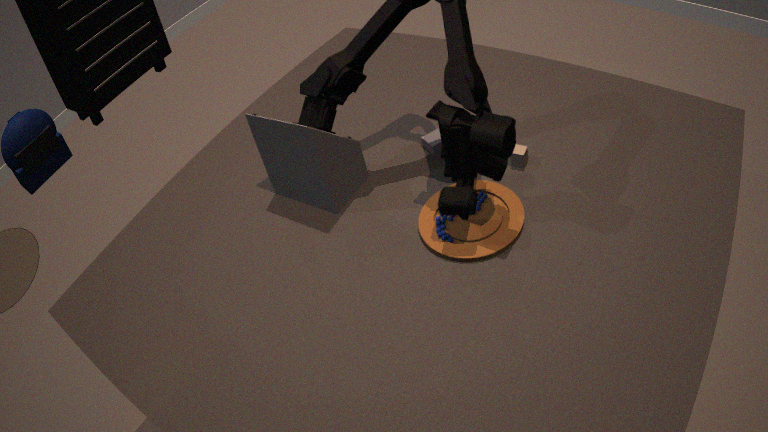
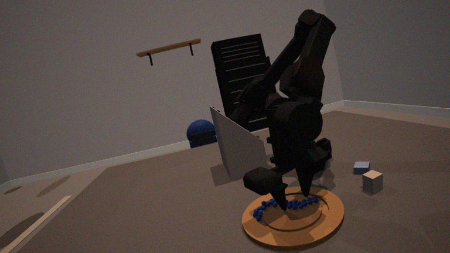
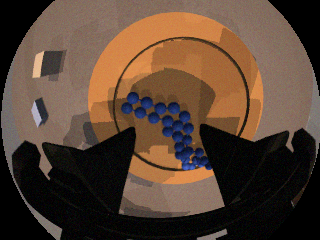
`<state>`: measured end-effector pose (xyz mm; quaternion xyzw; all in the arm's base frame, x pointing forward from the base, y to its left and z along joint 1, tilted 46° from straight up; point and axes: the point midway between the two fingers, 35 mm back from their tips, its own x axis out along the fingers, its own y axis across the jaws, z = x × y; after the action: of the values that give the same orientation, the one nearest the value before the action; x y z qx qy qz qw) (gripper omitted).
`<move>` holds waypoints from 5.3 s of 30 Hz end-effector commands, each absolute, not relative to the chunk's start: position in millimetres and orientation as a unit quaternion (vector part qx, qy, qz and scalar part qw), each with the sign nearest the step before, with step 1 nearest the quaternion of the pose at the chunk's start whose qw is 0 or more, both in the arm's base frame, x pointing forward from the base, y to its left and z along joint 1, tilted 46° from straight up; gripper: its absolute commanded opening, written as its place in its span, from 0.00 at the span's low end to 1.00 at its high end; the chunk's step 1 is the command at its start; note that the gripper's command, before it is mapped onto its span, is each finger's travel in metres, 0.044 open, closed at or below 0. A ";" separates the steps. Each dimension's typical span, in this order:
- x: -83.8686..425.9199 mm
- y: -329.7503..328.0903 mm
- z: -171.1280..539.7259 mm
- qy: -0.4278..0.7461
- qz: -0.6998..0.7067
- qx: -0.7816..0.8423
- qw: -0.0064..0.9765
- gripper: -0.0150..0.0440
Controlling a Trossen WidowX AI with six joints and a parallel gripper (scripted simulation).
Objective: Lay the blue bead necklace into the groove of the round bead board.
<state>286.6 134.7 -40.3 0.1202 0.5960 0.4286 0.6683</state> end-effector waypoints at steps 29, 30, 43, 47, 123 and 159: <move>287.0 134.1 -39.9 0.596 0.429 0.120 0.669 0.25; 287.0 134.1 -39.9 0.596 0.429 0.120 0.669 0.25; 287.0 134.1 -39.9 0.596 0.429 0.120 0.669 0.25; 287.0 134.1 -39.9 0.596 0.429 0.120 0.669 0.25; 279.6 133.3 -30.0 0.610 0.408 0.145 0.664 0.91; 294.8 129.0 -0.6 0.693 -0.241 0.617 0.285 0.68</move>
<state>294.9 125.5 2.2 0.6157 0.6939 -0.2384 0.2873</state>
